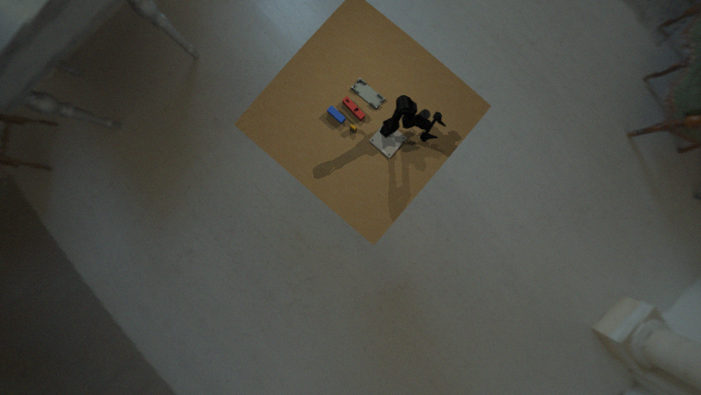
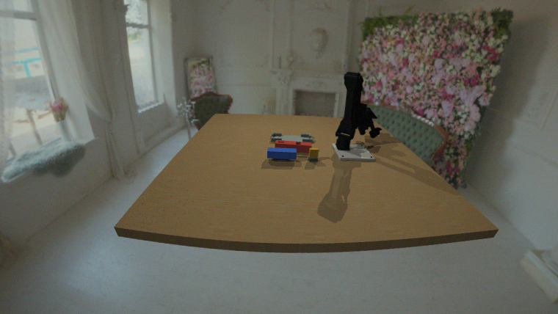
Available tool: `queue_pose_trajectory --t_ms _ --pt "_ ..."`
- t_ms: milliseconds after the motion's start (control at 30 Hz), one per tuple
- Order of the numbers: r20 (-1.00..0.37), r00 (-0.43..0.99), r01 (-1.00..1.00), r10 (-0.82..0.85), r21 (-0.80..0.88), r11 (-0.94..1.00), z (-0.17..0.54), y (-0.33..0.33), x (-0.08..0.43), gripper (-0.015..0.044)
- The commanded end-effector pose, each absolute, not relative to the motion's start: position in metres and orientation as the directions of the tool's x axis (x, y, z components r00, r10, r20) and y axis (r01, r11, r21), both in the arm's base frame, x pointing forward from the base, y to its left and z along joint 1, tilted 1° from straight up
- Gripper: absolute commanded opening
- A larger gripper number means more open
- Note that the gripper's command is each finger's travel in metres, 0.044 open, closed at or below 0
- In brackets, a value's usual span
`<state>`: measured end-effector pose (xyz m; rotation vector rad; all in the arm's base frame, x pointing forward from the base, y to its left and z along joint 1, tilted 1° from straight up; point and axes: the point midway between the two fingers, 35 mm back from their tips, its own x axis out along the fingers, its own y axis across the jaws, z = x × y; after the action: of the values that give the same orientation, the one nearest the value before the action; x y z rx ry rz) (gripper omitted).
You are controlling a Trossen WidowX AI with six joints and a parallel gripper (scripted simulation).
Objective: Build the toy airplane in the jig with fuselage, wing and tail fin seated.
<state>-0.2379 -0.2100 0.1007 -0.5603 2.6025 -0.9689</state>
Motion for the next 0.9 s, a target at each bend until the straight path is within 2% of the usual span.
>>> queue_pose_trajectory --t_ms 0,33,267,567,867 --pt "-0.154 -0.875 -0.249 -0.459 -0.670 0.699 0.100 -0.211 -0.239 0.0426" --pt "-0.174 -0.871 -0.242 -0.459 -0.661 0.710 0.097 -0.215 -0.242 0.0440" --pt "-0.456 -0.781 -0.159 -0.426 -0.515 0.842 0.069 -0.256 -0.280 0.0440" --pt "-0.779 -0.553 -0.070 -0.296 -0.310 0.948 0.064 -0.269 -0.302 0.0440" --pt "-0.919 -0.344 -0.028 -0.193 -0.196 0.980 0.089 -0.261 -0.302 0.0440"
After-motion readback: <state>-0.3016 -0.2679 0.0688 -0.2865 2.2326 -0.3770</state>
